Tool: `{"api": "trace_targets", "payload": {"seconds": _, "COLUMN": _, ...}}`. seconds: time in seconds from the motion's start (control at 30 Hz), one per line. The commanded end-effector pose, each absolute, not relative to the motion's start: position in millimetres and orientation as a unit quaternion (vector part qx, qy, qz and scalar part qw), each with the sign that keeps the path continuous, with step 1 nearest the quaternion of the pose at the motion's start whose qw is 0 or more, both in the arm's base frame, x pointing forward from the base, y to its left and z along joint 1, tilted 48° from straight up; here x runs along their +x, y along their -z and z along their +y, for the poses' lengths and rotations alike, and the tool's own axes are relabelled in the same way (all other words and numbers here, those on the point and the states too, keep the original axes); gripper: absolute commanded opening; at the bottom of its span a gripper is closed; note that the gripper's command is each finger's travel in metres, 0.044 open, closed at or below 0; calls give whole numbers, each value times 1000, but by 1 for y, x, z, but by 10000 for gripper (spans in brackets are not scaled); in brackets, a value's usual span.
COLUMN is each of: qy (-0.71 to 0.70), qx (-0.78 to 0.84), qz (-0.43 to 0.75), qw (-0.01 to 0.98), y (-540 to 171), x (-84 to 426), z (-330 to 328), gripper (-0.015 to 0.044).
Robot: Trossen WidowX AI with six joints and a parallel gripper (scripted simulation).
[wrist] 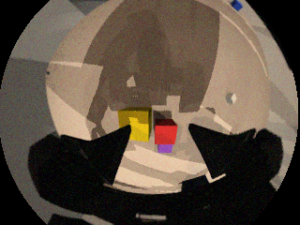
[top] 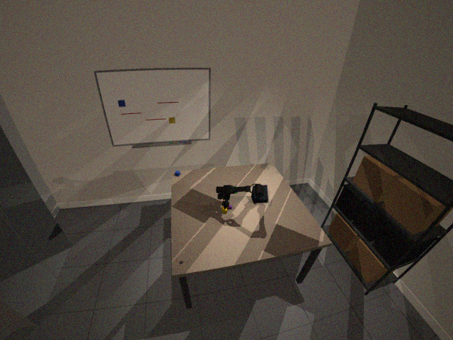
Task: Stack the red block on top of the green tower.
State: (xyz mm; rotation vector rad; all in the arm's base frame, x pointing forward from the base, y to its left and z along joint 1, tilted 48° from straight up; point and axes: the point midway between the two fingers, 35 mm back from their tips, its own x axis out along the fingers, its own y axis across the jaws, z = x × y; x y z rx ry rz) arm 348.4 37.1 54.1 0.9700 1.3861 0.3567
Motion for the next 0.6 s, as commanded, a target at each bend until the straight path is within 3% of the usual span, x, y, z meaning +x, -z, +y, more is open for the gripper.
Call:
{"api": "trace_targets", "payload": {"seconds": 0.0, "qy": -160, "qx": 410, "qz": 642, "qw": 628, "y": -36, "x": 339, "z": 59, "gripper": 440}}
{"api": "trace_targets", "payload": {"seconds": 0.33, "qy": -156, "qx": 426, "qz": 611, "qw": 649, "y": -94, "x": 342, "z": -7, "gripper": 440}}
{"api": "trace_targets", "payload": {"seconds": 0.57, "qy": -156, "qx": 422, "qz": 618, "qw": 645, "y": -97, "x": 338, "z": -10, "gripper": 440}}
